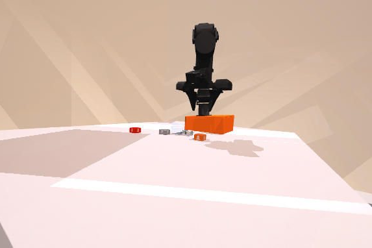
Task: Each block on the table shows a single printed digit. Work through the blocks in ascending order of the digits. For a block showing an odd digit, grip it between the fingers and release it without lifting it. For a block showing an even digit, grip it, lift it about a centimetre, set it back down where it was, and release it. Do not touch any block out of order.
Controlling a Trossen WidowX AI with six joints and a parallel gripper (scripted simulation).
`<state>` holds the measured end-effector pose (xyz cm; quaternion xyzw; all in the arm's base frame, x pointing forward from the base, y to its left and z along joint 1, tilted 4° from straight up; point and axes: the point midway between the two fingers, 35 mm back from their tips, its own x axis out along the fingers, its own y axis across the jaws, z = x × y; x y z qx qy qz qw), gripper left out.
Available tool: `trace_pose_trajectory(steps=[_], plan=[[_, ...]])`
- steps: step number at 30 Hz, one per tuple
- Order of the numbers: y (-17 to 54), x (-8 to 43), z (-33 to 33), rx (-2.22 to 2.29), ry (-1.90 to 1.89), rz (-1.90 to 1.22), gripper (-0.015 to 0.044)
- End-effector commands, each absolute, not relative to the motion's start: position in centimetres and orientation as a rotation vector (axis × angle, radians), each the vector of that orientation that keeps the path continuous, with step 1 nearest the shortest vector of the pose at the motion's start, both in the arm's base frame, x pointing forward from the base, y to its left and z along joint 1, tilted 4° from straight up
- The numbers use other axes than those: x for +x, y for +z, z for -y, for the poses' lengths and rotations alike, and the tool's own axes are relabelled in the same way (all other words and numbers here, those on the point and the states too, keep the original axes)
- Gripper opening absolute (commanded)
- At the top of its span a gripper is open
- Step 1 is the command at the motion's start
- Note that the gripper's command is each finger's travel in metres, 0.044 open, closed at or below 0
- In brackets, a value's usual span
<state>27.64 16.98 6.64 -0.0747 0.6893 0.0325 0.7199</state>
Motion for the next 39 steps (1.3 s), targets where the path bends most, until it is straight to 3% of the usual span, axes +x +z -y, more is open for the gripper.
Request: trace_pose_trajectory(steps=[1,3,12,23,28,34,39], plan=[[9.1,27.6,-17.2,-0.159,0.074,-1.508,0.0164],[9.1,27.6,-17.2,-0.159,0.074,-1.508,0.012],[9.1,27.7,-16.9,-0.159,0.074,-1.508,0.012],[10.2,30.3,-1.3,-0.169,0.065,-1.506,0.012],[10.2,30.2,-0.3,-0.17,0.064,-1.506,0.012],[2.5,30.7,0.2,-0.17,0.063,-1.506,0.0278],[2.1,30.7,0.2,-0.17,0.063,-1.506,0.04]])
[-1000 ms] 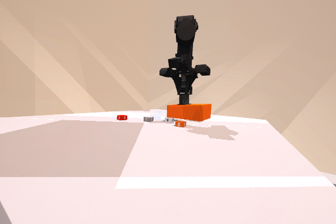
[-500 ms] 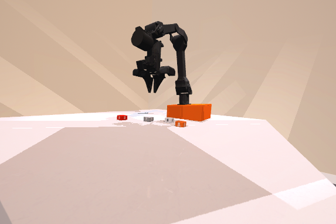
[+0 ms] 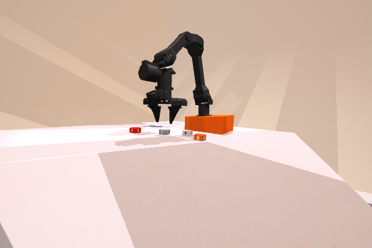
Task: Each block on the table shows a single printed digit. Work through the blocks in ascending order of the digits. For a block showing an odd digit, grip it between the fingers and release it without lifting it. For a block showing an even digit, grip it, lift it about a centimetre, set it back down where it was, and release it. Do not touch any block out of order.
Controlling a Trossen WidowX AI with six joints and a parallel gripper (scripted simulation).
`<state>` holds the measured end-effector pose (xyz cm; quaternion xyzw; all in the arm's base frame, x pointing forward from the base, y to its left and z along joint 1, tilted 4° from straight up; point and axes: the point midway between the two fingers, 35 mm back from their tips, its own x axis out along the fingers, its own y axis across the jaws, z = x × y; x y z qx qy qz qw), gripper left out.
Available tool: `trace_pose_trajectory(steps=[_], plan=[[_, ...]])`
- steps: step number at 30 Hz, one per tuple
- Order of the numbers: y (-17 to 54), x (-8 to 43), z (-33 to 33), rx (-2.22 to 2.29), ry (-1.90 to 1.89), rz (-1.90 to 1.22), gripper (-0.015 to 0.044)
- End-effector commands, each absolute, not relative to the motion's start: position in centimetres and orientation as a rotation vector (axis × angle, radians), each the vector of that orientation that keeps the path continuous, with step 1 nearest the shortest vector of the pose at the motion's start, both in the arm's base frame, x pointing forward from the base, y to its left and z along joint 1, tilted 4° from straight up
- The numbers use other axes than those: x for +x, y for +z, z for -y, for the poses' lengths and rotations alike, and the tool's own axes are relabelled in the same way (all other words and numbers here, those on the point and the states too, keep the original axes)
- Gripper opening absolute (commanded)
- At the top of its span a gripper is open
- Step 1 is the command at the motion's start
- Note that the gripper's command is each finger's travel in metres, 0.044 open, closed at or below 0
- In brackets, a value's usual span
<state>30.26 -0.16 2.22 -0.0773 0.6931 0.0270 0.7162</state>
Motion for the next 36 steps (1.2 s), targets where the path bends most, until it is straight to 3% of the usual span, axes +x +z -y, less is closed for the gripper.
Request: trace_pose_trajectory(steps=[1,28,36], plan=[[2.1,30.7,0.2,-0.17,0.063,-1.506,0.04],[-1.5,30.9,0.4,-0.17,0.063,-1.507,0.04],[-1.5,30.9,0.4,-0.17,0.063,-1.507,0.019]])
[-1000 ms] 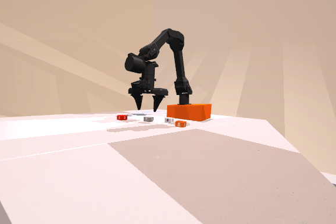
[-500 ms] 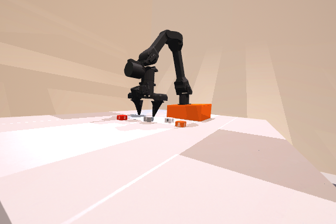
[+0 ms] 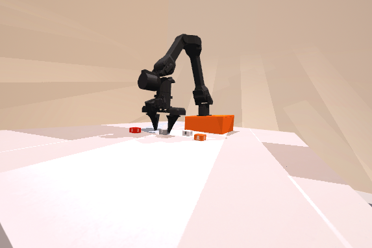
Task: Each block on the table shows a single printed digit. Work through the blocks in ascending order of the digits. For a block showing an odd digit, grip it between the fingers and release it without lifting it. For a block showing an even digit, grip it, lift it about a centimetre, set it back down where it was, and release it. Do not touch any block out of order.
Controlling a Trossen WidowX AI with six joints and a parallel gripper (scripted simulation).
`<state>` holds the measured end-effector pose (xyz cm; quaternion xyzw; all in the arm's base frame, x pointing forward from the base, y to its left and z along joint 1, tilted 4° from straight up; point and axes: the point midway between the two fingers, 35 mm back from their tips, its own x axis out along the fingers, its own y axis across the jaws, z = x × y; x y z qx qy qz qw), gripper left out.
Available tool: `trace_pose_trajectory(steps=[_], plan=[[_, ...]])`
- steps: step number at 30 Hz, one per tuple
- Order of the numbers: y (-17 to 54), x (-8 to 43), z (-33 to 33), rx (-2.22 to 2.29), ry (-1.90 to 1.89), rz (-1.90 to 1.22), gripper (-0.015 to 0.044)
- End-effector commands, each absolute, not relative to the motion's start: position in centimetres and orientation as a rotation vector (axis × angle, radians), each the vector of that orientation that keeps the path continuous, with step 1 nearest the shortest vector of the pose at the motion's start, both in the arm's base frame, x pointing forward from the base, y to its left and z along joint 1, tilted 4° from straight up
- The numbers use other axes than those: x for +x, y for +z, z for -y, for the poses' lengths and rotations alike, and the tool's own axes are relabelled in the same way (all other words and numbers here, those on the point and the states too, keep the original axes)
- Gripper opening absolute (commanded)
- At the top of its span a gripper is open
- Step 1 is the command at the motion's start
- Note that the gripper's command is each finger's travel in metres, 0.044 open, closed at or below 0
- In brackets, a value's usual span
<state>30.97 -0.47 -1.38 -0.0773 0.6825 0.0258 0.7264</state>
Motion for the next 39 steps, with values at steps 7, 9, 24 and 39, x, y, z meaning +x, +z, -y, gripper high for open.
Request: trace_pose_trajectory(steps=[7,9,24,39], plan=[[-1.48,30.88,0.43,-0.17,0.063,-1.507,0.012],[-1.48,30.88,0.43,-0.17,0.063,-1.507,0.012],[-1.48,30.88,0.43,-0.17,0.063,-1.507,0.012],[-1.48,30.88,0.43,-0.17,0.063,-1.507,0.0199]])
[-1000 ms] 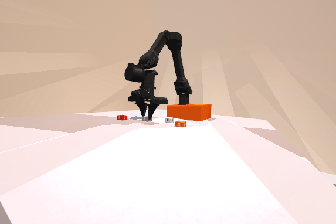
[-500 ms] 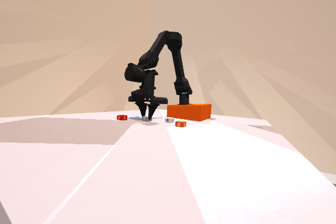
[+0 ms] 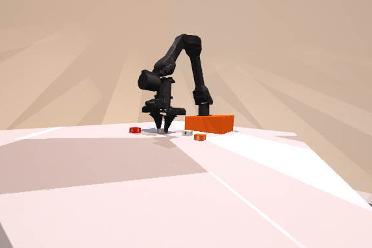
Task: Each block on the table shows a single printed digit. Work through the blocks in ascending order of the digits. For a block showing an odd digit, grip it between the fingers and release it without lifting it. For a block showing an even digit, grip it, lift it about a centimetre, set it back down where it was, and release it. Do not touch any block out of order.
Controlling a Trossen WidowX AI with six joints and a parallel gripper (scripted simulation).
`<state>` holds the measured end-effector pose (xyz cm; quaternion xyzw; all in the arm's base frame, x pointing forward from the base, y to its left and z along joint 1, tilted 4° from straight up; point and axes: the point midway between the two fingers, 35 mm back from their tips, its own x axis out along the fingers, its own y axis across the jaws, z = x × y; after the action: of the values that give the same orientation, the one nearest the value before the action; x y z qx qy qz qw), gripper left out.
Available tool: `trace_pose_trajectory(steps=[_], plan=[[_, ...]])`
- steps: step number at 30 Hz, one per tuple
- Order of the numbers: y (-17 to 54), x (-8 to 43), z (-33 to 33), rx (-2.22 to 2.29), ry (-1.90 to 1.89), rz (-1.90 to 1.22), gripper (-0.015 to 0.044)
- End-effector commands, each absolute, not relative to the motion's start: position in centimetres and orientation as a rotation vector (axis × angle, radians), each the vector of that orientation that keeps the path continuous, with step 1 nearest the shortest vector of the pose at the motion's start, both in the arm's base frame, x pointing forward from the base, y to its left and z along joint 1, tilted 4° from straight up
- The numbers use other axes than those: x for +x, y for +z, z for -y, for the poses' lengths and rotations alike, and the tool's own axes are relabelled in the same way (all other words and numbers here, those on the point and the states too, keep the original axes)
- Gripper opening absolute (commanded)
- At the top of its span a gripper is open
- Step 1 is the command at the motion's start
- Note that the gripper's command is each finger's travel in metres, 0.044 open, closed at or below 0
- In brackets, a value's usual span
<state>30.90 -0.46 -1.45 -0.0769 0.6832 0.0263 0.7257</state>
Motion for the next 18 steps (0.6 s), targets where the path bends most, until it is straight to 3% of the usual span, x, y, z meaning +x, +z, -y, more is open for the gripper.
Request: trace_pose_trajectory(steps=[1,8,18], plan=[[-1.5,30.9,0.4,-0.17,0.063,-1.507,0.0225],[-1.5,30.9,0.4,-0.17,0.063,-1.507,0.04],[2.1,30.7,0.2,-0.17,0.063,-1.506,0.04]])
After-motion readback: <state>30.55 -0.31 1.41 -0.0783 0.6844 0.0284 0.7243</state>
